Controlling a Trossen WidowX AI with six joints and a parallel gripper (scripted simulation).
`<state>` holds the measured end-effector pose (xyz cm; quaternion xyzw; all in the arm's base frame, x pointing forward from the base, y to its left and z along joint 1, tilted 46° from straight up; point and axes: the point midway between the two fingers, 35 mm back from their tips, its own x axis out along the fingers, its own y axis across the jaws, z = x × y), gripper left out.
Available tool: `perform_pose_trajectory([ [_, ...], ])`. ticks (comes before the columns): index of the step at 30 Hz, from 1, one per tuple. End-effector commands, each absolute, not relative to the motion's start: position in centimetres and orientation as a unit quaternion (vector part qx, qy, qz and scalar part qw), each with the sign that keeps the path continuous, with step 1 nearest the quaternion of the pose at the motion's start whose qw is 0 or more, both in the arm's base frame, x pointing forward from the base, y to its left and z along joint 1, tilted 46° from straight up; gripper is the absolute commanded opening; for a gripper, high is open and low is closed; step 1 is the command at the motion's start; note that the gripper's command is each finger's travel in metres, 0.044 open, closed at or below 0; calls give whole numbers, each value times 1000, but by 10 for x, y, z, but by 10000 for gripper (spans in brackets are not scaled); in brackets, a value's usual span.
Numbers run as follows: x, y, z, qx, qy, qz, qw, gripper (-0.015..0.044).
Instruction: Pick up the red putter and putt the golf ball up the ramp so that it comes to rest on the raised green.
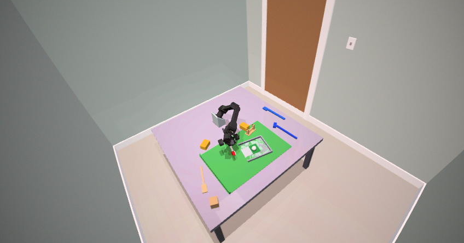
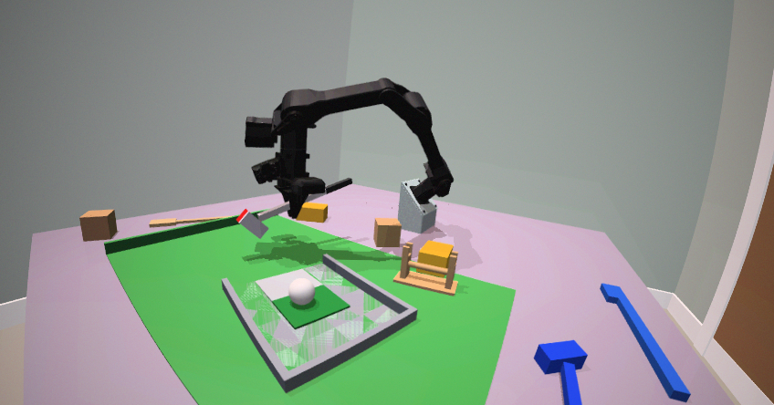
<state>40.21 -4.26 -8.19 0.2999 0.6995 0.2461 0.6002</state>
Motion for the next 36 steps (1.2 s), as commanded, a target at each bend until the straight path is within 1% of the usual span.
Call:
perform_pose_trajectory([
  [1, 405, -54, -70, 295, 696, 245, 607, 0],
  [36, 404, -49, -76, 300, 697, 245, 604, 0],
])
